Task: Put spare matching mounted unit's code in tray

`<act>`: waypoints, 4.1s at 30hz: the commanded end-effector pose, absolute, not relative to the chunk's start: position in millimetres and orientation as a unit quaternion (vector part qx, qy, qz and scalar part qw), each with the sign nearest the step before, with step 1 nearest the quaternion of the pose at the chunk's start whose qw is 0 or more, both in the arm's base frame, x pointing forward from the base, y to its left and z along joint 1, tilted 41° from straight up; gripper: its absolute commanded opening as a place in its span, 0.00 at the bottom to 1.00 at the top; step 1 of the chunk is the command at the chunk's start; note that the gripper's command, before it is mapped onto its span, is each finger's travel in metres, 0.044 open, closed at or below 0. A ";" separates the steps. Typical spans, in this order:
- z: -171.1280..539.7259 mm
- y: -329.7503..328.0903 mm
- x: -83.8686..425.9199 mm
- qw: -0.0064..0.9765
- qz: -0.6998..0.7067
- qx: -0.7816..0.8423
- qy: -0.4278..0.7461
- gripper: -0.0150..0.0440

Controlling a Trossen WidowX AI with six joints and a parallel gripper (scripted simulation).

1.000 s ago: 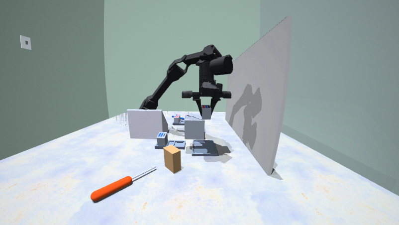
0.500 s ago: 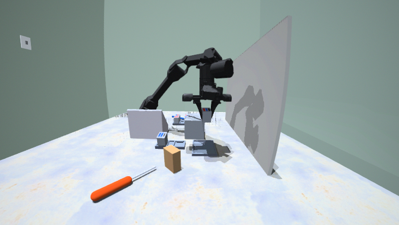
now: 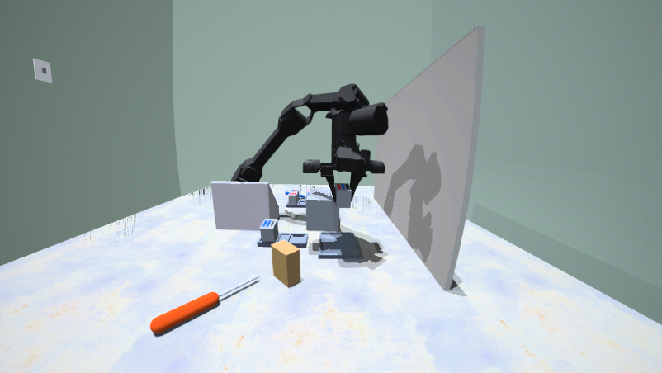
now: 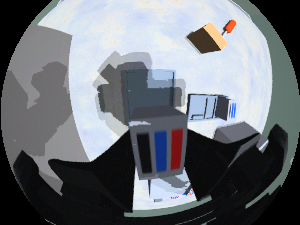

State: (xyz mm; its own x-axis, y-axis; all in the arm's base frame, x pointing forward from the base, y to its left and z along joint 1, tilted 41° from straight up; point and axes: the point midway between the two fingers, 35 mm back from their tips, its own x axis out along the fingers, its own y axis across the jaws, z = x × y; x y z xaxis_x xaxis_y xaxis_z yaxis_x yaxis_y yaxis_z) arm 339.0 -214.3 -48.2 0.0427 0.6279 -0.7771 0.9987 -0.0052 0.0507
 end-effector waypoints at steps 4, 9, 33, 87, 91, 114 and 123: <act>-52.4 -211.2 340.3 0.319 -0.290 0.649 0.627 0.25; -55.5 -208.8 340.7 0.319 -0.290 0.649 0.627 0.25; -69.9 -197.0 341.9 0.318 -0.289 0.649 0.628 0.25; -100.7 -168.6 340.9 0.315 -0.286 0.647 0.632 0.25; -102.8 -166.4 340.6 0.315 -0.286 0.647 0.632 0.25; -115.0 -153.7 338.4 0.314 -0.285 0.647 0.634 0.25; -119.6 -148.6 337.3 0.313 -0.285 0.646 0.635 0.25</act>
State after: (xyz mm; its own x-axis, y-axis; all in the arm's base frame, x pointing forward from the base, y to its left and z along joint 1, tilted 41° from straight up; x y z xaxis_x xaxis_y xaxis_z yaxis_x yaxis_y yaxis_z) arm 337.1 -150.2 -118.2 0.0282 0.6417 -0.7664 0.9990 0.0086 0.0440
